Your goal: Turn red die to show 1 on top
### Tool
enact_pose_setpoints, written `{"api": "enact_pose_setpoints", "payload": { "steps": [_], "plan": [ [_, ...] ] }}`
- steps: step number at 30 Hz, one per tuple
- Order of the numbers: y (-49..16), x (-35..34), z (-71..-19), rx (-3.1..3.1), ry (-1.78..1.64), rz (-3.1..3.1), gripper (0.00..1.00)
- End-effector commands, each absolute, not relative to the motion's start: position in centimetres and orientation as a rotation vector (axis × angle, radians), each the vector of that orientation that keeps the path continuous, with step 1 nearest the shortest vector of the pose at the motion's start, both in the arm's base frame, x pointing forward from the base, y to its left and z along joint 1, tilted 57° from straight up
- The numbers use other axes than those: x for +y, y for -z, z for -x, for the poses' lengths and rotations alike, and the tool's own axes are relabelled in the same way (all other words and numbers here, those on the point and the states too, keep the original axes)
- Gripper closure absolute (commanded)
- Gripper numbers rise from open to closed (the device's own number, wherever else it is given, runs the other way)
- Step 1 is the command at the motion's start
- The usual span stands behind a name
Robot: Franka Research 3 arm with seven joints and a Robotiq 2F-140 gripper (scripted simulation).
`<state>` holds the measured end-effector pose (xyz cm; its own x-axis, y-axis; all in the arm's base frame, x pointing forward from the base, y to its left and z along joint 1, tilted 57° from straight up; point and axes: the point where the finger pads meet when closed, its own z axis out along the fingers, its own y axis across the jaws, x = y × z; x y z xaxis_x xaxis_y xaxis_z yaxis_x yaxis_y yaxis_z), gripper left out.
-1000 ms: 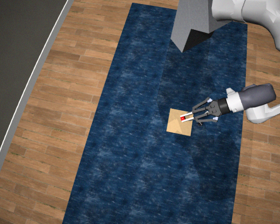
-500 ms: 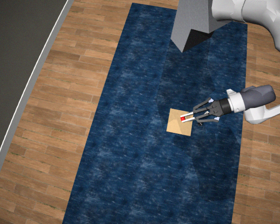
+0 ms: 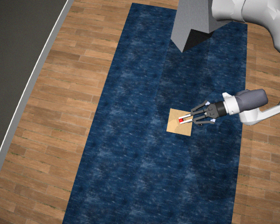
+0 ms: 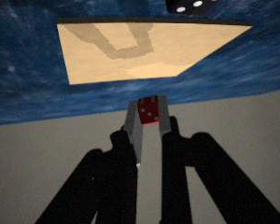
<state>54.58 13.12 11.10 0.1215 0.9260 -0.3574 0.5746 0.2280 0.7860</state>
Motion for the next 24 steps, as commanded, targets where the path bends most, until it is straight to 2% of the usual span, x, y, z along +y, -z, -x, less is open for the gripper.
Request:
{"api": "enact_pose_setpoints", "payload": {
  "steps": [1,24],
  "plan": [
    [-11.0,13.1,-54.7,1.54,-0.469,-1.467,0.91],
    [-9.8,14.5,-55.8,1.54,-0.469,-1.467,0.91]
  ]
}}
